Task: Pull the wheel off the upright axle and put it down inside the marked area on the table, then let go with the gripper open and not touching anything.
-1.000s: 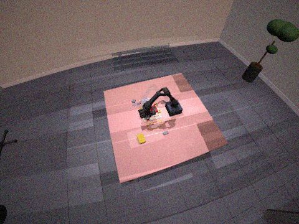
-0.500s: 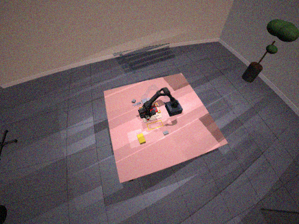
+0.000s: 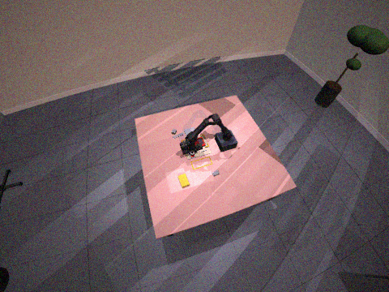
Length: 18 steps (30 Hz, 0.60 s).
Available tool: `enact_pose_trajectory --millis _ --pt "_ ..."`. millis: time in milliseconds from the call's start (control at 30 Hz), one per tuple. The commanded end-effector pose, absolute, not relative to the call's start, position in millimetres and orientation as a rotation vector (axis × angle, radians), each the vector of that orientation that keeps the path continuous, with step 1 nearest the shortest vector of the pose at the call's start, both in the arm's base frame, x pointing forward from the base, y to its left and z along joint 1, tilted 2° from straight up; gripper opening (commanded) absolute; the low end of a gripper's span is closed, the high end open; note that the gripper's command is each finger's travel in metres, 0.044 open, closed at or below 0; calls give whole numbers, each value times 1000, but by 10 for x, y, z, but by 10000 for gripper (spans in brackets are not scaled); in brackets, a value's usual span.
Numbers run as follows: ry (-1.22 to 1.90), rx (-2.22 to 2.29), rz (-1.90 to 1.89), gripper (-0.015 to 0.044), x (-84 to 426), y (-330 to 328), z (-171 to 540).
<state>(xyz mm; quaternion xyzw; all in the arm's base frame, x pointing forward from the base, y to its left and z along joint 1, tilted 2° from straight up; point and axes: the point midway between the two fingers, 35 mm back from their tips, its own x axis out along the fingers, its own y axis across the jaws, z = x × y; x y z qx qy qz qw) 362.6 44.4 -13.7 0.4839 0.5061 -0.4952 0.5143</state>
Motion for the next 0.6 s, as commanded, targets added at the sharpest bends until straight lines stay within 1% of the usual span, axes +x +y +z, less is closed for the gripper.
enact_pose_trajectory --millis 0,567 --pt "1212 1168 -1183 0 3632 447 -51" --pt "1212 1169 -1183 0 3633 448 5"
